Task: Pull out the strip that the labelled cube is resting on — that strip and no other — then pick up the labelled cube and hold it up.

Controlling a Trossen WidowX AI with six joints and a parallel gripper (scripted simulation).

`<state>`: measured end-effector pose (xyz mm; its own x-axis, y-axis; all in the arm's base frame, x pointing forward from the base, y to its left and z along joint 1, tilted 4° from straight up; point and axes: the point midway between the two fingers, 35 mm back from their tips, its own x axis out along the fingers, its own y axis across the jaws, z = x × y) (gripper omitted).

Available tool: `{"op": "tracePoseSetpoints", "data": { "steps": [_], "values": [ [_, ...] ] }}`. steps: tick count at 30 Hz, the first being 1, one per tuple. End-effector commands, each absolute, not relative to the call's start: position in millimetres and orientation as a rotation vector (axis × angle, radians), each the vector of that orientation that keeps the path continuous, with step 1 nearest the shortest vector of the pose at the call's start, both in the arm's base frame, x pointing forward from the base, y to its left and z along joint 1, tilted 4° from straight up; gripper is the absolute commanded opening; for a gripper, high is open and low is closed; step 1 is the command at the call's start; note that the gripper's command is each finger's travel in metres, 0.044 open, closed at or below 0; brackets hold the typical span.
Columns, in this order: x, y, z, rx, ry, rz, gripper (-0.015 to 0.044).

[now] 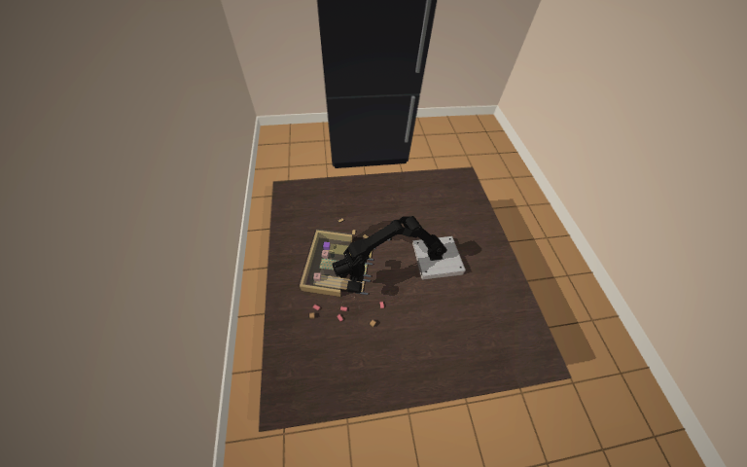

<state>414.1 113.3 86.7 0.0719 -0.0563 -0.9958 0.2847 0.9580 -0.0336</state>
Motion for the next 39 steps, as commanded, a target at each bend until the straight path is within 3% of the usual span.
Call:
{"op": "tracePoseSetpoints", "data": {
  "steps": [1, 39],
  "values": [
    [414.7, 113.6, 79.4, 0.191, 1.483, -0.261, 0.0000],
    [416.1, 107.7, 21.5, 0.191, 1.483, -0.261, 0.0000]
  ]
}}
